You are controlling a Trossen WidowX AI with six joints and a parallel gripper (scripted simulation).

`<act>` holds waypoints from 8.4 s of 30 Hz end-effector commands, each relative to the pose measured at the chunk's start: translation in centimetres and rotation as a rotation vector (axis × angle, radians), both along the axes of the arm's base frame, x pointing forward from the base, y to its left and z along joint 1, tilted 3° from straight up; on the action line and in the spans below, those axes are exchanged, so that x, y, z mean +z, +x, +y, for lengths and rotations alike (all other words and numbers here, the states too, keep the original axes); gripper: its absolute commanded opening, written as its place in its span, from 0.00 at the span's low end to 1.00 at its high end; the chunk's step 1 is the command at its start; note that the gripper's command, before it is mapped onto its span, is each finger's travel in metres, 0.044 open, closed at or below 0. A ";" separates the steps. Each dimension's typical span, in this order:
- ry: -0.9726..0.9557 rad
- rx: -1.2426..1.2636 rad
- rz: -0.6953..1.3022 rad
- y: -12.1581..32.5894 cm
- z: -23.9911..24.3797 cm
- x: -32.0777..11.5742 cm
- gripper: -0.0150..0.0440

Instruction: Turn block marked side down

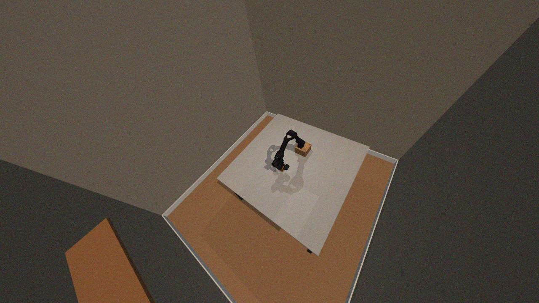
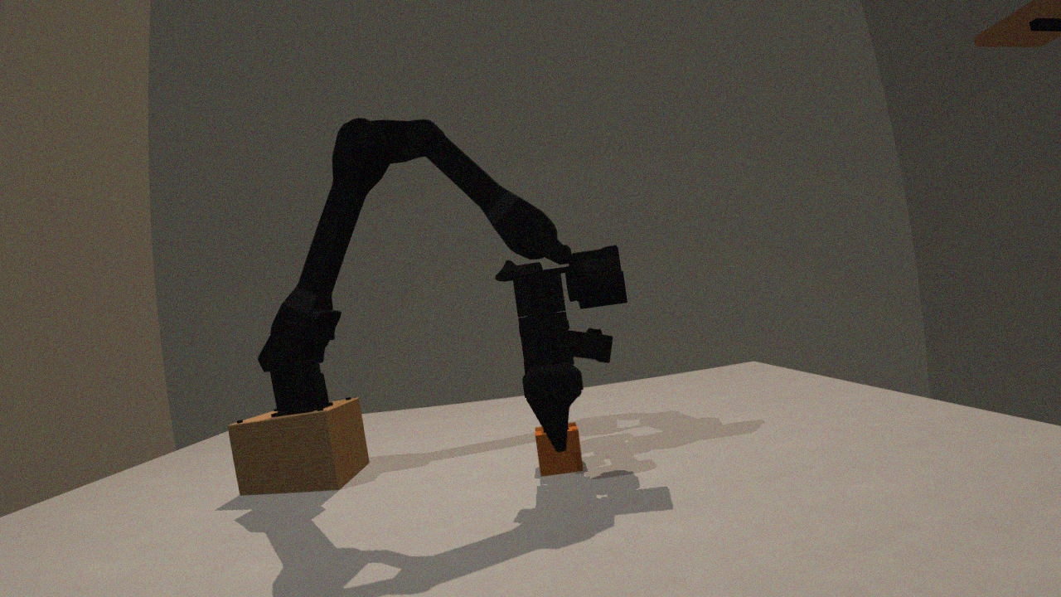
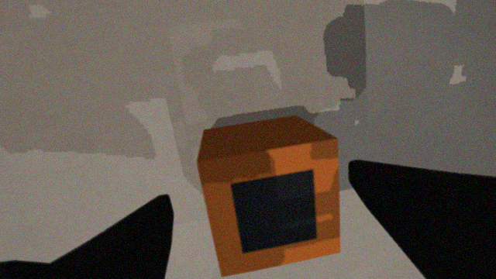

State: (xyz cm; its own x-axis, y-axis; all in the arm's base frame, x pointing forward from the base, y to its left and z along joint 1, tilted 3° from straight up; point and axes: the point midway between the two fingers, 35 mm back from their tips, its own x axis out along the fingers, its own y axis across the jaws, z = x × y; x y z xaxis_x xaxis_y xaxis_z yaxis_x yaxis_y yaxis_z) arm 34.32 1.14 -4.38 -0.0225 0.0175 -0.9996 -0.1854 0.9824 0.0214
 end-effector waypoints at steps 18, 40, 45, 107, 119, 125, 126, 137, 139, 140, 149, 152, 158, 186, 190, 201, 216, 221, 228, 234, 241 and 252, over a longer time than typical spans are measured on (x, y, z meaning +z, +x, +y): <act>-0.006 -0.001 0.004 -0.2 -0.1 -0.3 0.49; -0.001 -0.003 -0.019 0.0 -0.1 2.6 0.25; 0.016 -0.008 -0.099 0.1 -0.1 2.1 0.25; 0.162 -0.026 -0.877 0.1 -0.3 -1.8 0.25; 0.186 -0.021 -1.012 -1.1 -0.2 -1.2 0.25; 0.190 -0.022 -1.037 -1.1 -0.2 -0.8 0.25; 0.190 -0.022 -1.037 -1.1 -0.2 -0.8 0.25; 0.190 -0.022 -1.037 -1.1 -0.2 -0.8 0.25; 0.190 -0.022 -1.037 -1.1 -0.2 -0.8 0.34; 0.190 -0.022 -1.037 -1.1 -0.2 -0.8 0.39; 0.190 -0.022 -1.037 -1.1 -0.2 -0.8 0.79; 0.190 -0.022 -1.037 -1.1 -0.2 -0.8 0.92; 0.190 -0.022 -1.037 -1.1 -0.2 -0.8 1.00; 0.190 -0.022 -1.037 -1.1 -0.2 -0.8 1.00; 0.181 -0.025 -0.988 -0.5 -0.3 -1.0 1.00; 0.111 -0.020 -0.668 0.3 -0.7 3.9 1.00; 0.089 -0.010 -0.503 -2.6 -0.6 6.3 1.00; 0.089 -0.010 -0.503 -2.6 -0.6 6.3 1.00; 0.086 -0.011 -0.481 -2.3 -0.6 6.4 1.00; 0.055 -0.013 -0.284 -0.4 -0.5 7.0 1.00; 0.006 -0.005 -0.046 1.0 -0.2 8.1 1.00; -0.006 -0.001 0.003 1.1 -0.1 7.3 1.00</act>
State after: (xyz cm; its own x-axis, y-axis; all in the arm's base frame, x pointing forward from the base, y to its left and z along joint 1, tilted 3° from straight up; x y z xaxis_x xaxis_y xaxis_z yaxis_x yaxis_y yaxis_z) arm 35.24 1.10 3.75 -0.0138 0.0213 -0.9997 -0.1858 0.9823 0.0235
